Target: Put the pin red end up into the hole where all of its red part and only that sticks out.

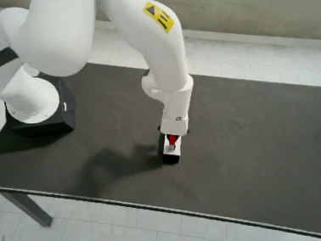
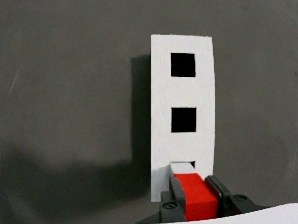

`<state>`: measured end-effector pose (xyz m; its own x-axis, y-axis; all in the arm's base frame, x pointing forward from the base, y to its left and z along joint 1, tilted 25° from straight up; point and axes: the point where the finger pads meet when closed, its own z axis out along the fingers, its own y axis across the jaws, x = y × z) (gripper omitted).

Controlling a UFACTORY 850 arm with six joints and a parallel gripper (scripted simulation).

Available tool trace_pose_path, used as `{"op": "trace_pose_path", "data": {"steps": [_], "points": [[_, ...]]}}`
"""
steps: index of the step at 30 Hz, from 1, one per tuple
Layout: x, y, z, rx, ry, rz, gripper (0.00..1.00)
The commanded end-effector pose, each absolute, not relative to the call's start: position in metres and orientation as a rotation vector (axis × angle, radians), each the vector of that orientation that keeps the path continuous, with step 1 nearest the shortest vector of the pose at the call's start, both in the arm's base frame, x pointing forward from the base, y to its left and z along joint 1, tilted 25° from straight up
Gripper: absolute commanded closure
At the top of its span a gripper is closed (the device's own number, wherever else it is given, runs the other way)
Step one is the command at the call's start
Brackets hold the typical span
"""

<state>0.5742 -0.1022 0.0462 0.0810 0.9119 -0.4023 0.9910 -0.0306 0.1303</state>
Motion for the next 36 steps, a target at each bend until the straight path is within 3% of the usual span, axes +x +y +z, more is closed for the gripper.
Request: {"op": "trace_pose_path", "data": {"steps": [1,32,33,36], "points": [[0.574,-0.096,0.059,1.996,1.881,-0.29,1.0],[0.572,-0.09,0.073,1.996,1.881,-0.29,1.0],[0.564,-0.062,0.136,1.996,1.881,-0.29,1.0],[0.563,-0.059,0.142,1.996,1.881,-0.29,1.0]]}}
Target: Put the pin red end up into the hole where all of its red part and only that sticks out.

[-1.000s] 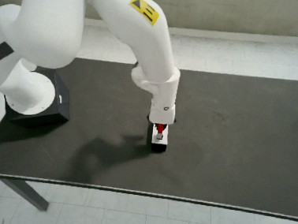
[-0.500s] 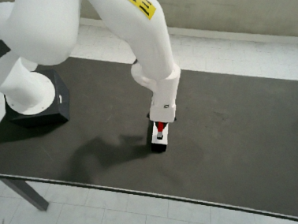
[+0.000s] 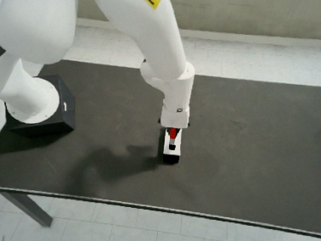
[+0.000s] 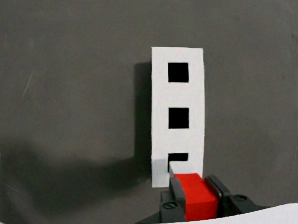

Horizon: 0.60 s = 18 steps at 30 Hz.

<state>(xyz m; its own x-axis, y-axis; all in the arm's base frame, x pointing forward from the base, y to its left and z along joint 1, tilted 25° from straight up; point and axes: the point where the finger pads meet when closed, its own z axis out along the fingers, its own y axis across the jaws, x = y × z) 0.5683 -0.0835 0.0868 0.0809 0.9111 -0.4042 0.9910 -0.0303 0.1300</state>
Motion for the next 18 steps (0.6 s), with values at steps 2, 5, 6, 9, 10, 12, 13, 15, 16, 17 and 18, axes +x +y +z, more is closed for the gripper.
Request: {"op": "trace_pose_path", "data": {"steps": [2,5,6,9,10,12,13,15,16,17,18], "points": [[0.561,-0.05,0.162,1.996,1.881,-0.29,1.0],[0.561,-0.05,0.163,1.996,1.881,-0.29,1.0],[0.561,-0.05,0.163,1.996,1.881,-0.29,1.0],[0.561,-0.05,0.163,1.996,1.881,-0.29,1.0],[0.561,-0.05,0.163,1.996,1.881,-0.29,1.0],[0.561,-0.05,0.163,1.996,1.881,-0.29,1.0],[0.561,-0.05,0.163,1.996,1.881,-0.29,1.0],[0.559,-0.039,0.186,1.995,1.883,-0.291,1.0],[0.559,-0.039,0.186,1.995,1.883,-0.291,1.0],[0.559,-0.039,0.186,1.995,1.883,-0.291,1.0],[0.559,-0.039,0.186,1.995,1.883,-0.291,1.0]]}}
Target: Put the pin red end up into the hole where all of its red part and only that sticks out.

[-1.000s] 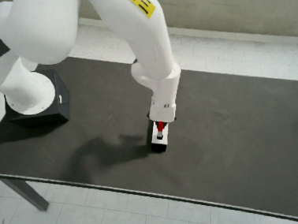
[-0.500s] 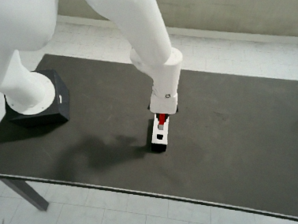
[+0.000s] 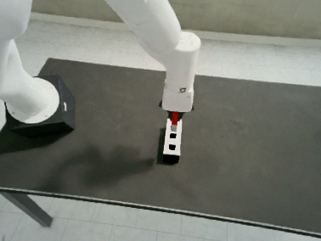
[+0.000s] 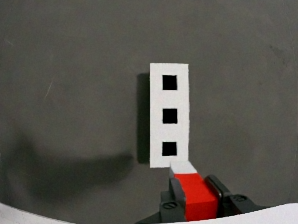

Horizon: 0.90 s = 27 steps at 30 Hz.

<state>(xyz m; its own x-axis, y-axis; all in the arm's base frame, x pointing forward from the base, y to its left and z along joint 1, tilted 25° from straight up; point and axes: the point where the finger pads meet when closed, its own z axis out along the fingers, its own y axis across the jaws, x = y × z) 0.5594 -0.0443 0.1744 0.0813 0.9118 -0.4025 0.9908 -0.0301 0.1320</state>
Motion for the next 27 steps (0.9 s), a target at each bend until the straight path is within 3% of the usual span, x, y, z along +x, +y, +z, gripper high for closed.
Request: {"op": "trace_pose_path", "data": {"steps": [1,12,13,27], "points": [[0.559,-0.039,0.186,1.995,1.883,-0.291,1.0],[0.559,-0.039,0.186,1.995,1.883,-0.291,1.0],[0.566,0.015,0.162,1.996,1.882,-0.291,1.0],[0.566,0.015,0.162,1.996,1.882,-0.291,1.0]]}}
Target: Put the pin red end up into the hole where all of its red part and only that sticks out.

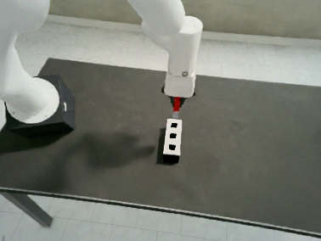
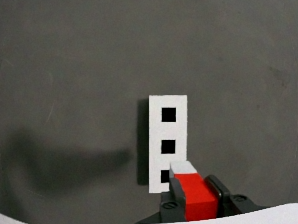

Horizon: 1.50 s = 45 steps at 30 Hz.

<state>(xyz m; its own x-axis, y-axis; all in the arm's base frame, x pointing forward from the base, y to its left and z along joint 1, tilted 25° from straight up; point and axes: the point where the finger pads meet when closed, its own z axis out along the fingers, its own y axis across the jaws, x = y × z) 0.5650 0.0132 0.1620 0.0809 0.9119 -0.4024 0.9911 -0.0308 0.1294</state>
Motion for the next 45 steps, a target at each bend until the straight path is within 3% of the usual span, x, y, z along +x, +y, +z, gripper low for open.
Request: {"op": "trace_pose_path", "data": {"steps": [1,2,3,9,45], "points": [[0.566,0.015,0.162,1.996,1.882,-0.291,1.0],[0.566,0.015,0.162,1.996,1.882,-0.291,1.0],[0.574,-0.015,0.099,1.995,1.881,-0.291,1.0],[0.579,-0.032,0.061,1.995,1.881,-0.291,1.0],[0.581,-0.039,0.044,1.994,1.882,-0.291,1.0]]}}
